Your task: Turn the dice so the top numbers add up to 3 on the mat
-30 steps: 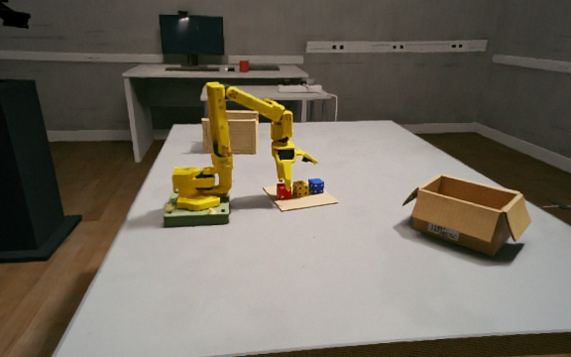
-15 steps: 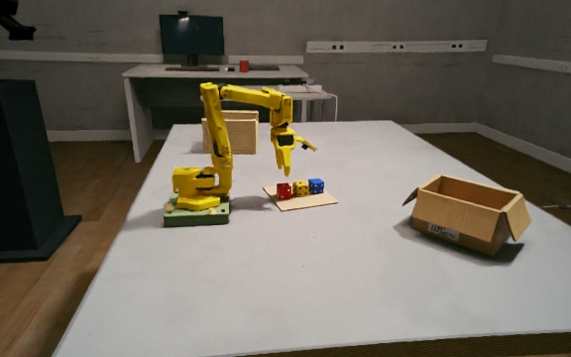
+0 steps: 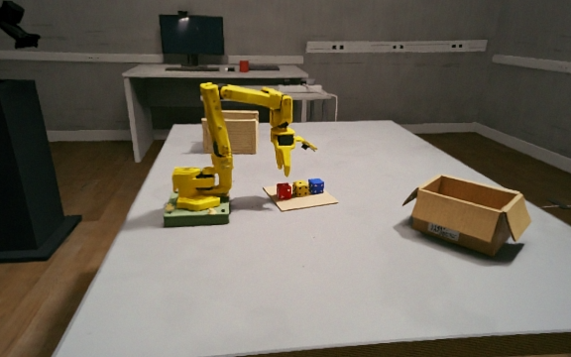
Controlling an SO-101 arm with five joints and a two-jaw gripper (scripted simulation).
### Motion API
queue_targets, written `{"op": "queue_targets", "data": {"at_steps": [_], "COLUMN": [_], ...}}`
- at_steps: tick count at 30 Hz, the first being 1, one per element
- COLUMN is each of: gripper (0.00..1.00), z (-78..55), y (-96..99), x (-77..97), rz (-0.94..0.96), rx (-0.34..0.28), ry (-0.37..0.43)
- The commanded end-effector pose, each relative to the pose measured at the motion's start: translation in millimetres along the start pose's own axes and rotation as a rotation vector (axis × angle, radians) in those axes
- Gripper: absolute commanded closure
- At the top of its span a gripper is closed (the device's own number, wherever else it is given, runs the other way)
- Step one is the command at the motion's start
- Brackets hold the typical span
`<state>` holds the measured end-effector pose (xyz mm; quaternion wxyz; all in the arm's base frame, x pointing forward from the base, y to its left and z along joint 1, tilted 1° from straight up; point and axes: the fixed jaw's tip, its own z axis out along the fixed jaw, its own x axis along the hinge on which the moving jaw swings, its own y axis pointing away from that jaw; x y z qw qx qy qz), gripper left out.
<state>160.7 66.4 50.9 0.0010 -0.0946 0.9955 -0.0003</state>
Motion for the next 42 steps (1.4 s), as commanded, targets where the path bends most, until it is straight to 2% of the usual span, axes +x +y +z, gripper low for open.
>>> {"op": "queue_targets", "data": {"at_steps": [1, 10, 18, 20, 25, 29, 42], "gripper": [0.64, 0.64, 0.64, 0.64, 0.64, 0.64, 0.64], "z": [-4.5, -10.1, -35.9, -35.9, -53.0, -61.5, -64.6], "y": [1.5, -4.5, -32.8, -32.8, -51.7, -60.8, -64.0], "x": [-1.9, -2.8, -1.4, -1.4, 5.1, 10.1, 12.3], "rz": [0.004, 0.020, 0.099, 0.099, 0.154, 0.183, 0.193], "rx": [-0.005, -0.006, -0.003, -0.003, 0.012, 0.024, 0.029], "ry": [-0.021, -0.038, -0.120, -0.120, -0.177, -0.206, -0.217]}}
